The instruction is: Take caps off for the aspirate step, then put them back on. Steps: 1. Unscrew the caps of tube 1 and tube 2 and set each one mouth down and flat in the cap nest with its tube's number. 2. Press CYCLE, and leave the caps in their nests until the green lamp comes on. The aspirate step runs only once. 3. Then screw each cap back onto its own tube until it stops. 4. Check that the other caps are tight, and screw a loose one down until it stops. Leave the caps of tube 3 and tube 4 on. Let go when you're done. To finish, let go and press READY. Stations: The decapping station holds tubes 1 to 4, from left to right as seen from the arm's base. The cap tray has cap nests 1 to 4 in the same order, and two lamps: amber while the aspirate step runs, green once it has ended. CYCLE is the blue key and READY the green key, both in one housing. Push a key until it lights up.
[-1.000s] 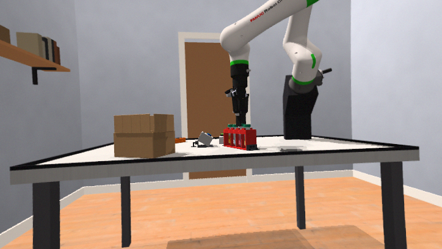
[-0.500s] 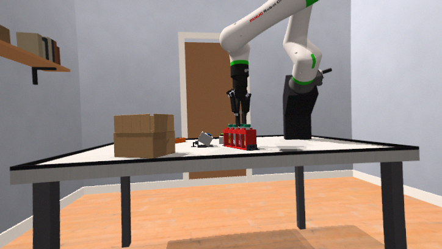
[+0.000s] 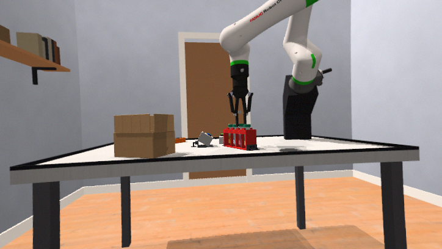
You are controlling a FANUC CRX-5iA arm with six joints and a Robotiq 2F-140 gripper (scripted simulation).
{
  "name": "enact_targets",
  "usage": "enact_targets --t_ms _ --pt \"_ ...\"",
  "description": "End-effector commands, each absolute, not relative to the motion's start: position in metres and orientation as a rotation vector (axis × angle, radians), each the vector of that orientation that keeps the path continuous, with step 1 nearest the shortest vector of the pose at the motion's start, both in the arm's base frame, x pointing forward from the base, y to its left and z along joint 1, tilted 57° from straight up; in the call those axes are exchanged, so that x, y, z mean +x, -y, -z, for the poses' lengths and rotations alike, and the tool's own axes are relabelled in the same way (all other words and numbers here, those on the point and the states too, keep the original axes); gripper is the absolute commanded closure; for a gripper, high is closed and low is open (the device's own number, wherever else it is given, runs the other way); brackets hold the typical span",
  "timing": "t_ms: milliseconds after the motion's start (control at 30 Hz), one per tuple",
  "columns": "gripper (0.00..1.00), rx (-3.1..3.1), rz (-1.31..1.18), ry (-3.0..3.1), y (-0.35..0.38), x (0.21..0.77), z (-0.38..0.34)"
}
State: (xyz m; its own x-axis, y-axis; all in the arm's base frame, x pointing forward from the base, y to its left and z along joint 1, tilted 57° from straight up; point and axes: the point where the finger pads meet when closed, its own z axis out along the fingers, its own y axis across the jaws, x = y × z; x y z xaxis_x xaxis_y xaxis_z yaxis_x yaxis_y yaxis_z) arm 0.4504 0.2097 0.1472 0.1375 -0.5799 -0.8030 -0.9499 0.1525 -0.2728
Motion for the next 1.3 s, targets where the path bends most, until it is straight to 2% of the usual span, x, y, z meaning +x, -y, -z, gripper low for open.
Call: enact_targets --t_ms 0,100,133,567,1267 --pt "0.7 -1.49 -0.561 -1.611 -0.2092 0.4507 -0.1475" --pt "0.7 -1.49 -0.561 -1.611 -0.2093 0.4507 -0.1475" --pt "0.59 -1.49 -0.561 -1.611 -0.2097 0.4509 -0.1472" --pt "0.59 -1.519 -0.539 -1.578 -0.2093 0.4507 -0.1475" --pt "0.59 -1.952 -0.101 -0.882 -0.209 0.4506 -0.1478"
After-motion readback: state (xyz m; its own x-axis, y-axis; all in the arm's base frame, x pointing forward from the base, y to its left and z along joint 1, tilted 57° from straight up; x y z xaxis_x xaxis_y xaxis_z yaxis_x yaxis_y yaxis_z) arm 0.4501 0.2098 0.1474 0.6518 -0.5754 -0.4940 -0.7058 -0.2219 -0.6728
